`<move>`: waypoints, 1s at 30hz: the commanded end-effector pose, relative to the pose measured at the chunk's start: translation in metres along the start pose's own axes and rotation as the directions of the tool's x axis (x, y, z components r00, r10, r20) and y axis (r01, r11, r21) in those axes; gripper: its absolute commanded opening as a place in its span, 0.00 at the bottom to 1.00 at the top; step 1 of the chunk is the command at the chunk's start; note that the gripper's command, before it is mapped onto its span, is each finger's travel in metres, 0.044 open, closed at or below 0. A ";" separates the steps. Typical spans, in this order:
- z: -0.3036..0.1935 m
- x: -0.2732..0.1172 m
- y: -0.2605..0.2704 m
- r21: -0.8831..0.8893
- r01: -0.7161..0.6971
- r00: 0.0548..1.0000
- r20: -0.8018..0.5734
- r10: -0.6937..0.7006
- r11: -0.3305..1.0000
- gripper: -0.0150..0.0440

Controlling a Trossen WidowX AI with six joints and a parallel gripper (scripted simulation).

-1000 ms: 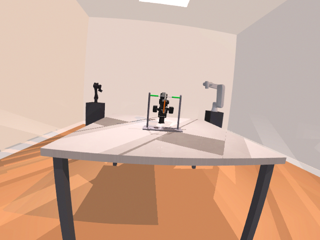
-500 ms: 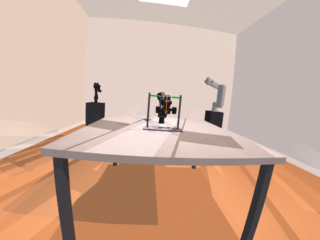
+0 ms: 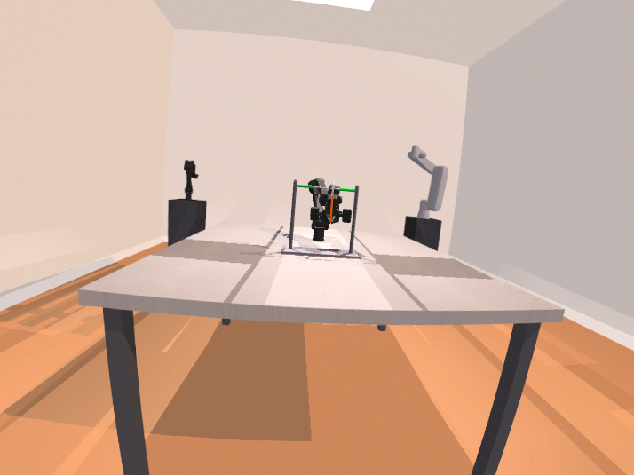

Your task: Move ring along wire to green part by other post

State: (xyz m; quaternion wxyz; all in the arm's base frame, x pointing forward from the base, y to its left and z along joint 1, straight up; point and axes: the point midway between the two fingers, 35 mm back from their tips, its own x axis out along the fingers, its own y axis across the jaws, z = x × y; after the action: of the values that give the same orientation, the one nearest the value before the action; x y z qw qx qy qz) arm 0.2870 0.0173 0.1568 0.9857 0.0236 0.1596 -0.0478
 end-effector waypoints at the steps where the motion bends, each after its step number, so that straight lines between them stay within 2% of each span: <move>1: 0.000 0.000 0.003 -0.016 -0.017 1.000 0.004 0.017 1.000 0.00; 30: -0.001 -0.002 0.028 -0.049 -0.052 0.998 0.015 0.053 0.997 0.00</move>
State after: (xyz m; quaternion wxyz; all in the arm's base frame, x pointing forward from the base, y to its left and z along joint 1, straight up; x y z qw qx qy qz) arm 0.2873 0.0436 0.1560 0.9878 0.0003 0.1548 -0.0163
